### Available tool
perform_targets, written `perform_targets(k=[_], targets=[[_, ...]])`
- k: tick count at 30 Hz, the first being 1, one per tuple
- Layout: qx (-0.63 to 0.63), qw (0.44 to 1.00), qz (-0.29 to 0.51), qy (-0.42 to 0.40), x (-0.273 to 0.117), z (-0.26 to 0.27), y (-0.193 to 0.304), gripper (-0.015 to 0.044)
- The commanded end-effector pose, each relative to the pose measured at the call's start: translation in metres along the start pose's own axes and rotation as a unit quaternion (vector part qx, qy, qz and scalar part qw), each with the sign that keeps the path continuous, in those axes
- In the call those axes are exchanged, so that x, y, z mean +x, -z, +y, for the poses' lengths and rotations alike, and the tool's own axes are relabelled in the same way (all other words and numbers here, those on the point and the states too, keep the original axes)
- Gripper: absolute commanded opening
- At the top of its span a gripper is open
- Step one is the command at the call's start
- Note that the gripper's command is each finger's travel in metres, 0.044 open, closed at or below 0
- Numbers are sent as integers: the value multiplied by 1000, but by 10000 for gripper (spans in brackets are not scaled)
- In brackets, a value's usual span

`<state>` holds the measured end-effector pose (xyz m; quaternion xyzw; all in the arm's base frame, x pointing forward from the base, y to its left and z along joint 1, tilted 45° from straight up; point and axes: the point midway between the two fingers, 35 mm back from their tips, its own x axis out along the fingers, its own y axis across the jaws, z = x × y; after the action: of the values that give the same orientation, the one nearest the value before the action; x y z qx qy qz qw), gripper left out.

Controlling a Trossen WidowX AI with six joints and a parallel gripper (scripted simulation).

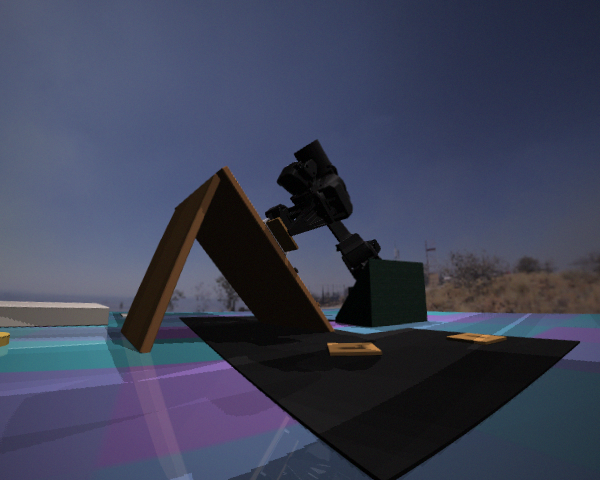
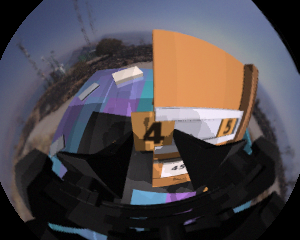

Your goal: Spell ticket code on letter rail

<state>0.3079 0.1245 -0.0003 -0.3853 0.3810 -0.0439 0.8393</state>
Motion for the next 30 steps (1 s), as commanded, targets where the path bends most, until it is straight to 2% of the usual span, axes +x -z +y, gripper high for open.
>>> perform_targets(k=[1, 30], targets=[[-2, 1000, 1, -1, 0, -2, 1, 0], [-3, 1000, 1, -1, 0, -16, 1, 0]])
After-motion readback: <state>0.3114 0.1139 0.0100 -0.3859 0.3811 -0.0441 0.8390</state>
